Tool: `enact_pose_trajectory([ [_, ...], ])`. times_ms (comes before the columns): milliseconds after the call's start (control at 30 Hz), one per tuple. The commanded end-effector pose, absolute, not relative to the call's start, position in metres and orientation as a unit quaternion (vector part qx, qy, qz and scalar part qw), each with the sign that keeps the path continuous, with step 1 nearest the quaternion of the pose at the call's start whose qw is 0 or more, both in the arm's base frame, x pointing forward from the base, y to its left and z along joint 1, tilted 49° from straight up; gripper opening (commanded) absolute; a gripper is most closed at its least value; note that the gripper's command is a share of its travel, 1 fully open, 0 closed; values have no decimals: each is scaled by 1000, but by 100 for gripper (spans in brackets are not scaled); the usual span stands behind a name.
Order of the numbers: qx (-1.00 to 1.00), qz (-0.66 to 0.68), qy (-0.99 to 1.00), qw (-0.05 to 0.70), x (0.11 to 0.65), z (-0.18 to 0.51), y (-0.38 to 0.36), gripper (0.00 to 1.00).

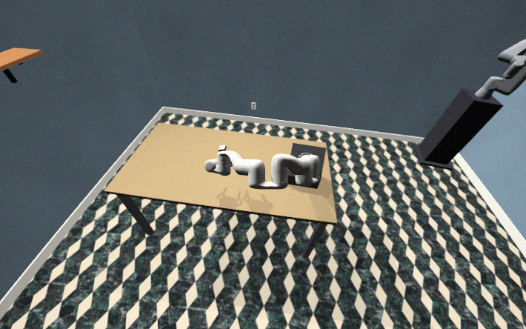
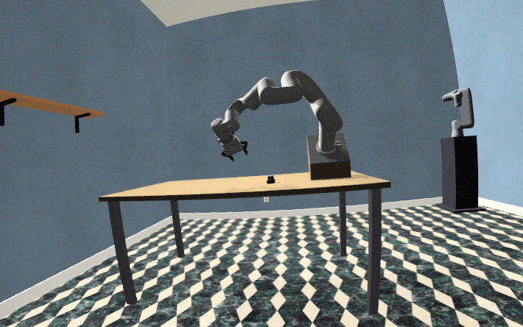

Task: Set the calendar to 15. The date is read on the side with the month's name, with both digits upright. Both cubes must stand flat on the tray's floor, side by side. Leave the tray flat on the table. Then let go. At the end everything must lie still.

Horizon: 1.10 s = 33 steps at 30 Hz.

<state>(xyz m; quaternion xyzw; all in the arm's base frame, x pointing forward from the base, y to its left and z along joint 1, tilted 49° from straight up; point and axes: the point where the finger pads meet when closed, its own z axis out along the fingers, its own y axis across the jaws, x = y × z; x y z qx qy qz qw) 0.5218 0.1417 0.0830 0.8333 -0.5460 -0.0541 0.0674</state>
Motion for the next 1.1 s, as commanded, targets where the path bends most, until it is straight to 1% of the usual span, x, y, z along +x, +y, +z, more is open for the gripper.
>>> enact_pose_trajectory([
  [0,789,-96,-605,48,500,71,135,100],
  [67,789,-96,-605,48,500,71,135,100],
  [100,763,-118,-634,43,490,66,133,100],
  [567,623,-213,-752,24,444,47,127,100],
  [667,615,-218,-758,23,442,46,127,100],
  [700,579,-237,-780,21,433,43,126,100],
  [1067,448,-297,-843,14,405,35,123,100],
])
